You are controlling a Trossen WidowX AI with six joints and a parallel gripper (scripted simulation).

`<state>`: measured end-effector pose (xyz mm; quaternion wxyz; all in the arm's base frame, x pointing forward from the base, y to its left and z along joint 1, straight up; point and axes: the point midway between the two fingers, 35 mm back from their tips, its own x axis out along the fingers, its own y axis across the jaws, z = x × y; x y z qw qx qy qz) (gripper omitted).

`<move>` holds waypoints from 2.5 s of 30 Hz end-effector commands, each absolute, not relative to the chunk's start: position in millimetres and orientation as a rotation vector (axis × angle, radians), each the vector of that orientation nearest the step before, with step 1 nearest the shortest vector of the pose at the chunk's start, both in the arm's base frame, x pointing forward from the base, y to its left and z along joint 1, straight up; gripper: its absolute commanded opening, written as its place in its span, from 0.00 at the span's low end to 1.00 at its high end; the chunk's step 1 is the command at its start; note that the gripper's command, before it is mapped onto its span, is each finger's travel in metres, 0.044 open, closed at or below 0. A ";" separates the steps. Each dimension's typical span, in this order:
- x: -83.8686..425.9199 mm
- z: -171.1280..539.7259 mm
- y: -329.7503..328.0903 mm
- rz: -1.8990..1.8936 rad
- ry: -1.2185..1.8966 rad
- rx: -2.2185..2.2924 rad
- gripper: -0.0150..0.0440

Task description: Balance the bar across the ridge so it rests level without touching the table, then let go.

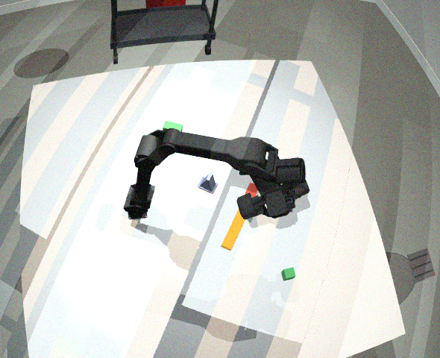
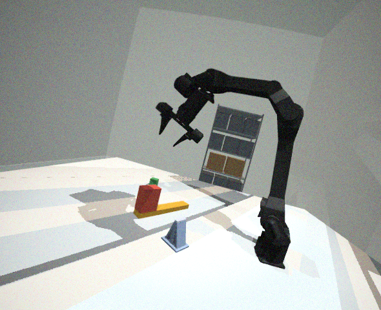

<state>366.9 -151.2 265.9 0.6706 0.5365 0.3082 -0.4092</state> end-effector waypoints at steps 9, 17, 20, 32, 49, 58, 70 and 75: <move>351.4 223.7 -116.9 -1.187 0.805 1.462 0.79; 336.0 203.9 -95.6 -1.409 0.837 1.586 0.79; 329.5 197.6 -88.0 -1.500 0.840 1.622 0.79; 323.2 185.0 -79.6 -1.612 0.836 1.656 0.79; 325.9 79.6 -80.3 -1.612 0.836 1.656 0.79; 325.3 73.9 -80.1 -1.612 0.836 1.656 0.79; 325.9 55.3 -80.3 -1.612 0.836 1.656 0.79; 325.8 49.6 -80.3 -1.612 0.836 1.656 0.79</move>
